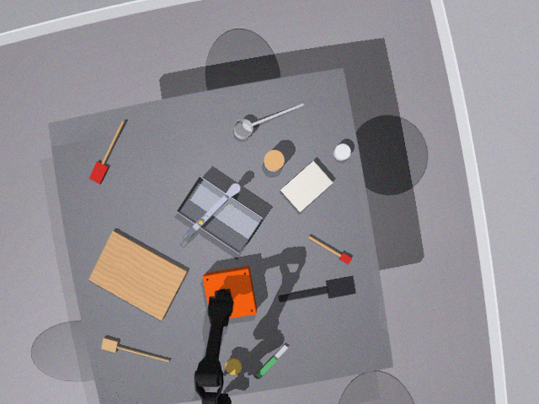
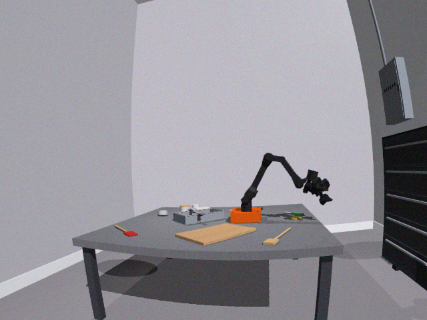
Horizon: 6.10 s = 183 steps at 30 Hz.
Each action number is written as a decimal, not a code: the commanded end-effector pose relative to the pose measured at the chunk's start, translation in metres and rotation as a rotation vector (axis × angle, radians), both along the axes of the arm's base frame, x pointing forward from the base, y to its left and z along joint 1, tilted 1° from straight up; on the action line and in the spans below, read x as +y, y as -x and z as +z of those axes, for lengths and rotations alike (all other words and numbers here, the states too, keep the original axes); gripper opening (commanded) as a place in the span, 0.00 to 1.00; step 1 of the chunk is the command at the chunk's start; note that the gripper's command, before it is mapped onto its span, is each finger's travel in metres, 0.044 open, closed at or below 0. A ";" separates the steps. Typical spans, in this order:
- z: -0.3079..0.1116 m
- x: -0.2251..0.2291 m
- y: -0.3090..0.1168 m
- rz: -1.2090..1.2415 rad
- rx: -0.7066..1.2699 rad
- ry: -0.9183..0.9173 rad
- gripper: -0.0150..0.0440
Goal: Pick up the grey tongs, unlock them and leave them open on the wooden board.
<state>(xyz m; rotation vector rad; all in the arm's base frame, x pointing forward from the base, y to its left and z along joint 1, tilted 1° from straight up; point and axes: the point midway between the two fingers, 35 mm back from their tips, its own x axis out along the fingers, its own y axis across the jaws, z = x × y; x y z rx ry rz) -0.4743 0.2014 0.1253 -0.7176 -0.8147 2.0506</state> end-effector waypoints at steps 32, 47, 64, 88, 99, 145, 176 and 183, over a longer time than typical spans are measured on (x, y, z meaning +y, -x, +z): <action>-0.033 0.255 -0.311 -0.376 -0.605 0.163 0.69; -0.047 0.244 -0.542 -0.513 -0.791 0.421 0.69; -0.058 0.090 -0.750 -0.596 -0.791 0.737 0.69; -0.055 -0.172 -0.797 -0.752 -0.554 0.878 0.69; -0.059 -0.216 -0.782 -0.773 -0.527 0.859 0.69; -0.105 -0.203 -0.800 -0.772 -0.526 0.860 0.69; -0.125 -0.193 -0.807 -0.774 -0.532 0.852 0.45; -0.125 -0.193 -0.807 -0.774 -0.532 0.852 0.37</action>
